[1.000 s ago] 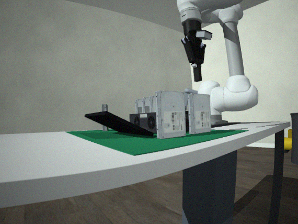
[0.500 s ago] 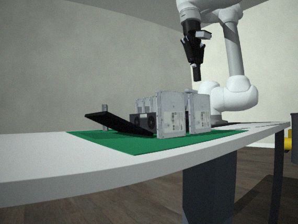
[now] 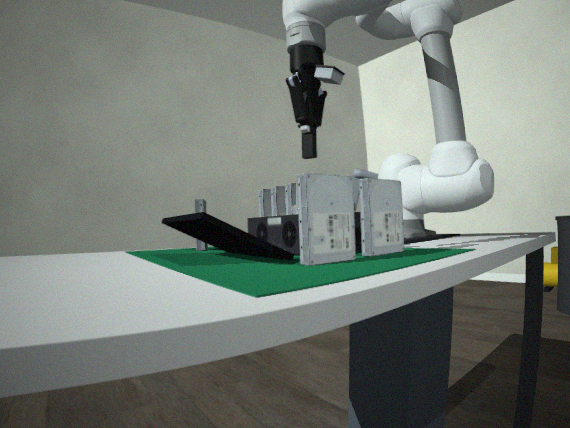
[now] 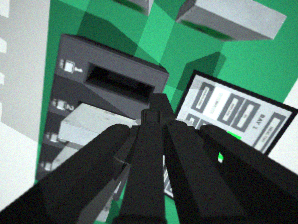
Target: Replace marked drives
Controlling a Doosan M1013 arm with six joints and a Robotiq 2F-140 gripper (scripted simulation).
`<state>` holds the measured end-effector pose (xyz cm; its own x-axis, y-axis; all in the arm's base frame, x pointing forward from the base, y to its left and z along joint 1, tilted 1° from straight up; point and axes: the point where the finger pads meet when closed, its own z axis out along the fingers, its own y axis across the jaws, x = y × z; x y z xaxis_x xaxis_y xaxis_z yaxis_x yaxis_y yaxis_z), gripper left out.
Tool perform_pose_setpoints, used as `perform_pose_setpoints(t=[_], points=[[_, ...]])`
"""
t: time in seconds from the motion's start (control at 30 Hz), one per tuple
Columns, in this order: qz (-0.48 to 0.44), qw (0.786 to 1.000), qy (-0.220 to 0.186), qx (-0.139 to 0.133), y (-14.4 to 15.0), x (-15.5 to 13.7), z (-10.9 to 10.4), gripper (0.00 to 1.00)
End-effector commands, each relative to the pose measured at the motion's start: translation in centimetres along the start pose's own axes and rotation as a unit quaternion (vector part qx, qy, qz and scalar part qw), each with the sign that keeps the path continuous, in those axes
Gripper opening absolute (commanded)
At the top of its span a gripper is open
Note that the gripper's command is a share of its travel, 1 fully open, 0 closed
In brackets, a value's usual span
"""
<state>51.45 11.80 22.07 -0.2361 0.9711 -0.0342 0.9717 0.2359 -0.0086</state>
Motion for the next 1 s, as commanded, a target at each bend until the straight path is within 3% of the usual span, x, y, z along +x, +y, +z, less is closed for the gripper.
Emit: perform_pose_setpoints(t=[0.0, 0.17, 0.37, 0.43, 0.47, 0.7, 0.73, 0.9, 0.97], points=[[-0.119, 0.993, 0.016, 0.000, 1.4, -6.9, 0.2, 0.10], [-0.236, 0.972, 0.014, -0.002, 1.0, -13.2, 0.4, 0.10], [-0.362, 0.932, 0.016, -0.004, -0.4, -20.7, 0.7, 0.10], [-0.362, 0.932, 0.016, -0.004, -0.4, -20.7, 0.7, 0.10], [-0.373, 0.928, 0.016, -0.004, -1.1, -24.3, 0.9, 0.10], [-0.398, 0.917, 0.016, -0.004, -3.2, -33.3, 1.3, 0.10], [-0.398, 0.917, 0.016, -0.004, -3.4, -34.7, 1.4, 0.89], [-0.398, 0.917, 0.016, -0.004, -4.6, -41.9, 1.8, 0.89], [-0.398, 0.917, 0.016, -0.004, -4.7, -42.9, 1.9, 0.89]])
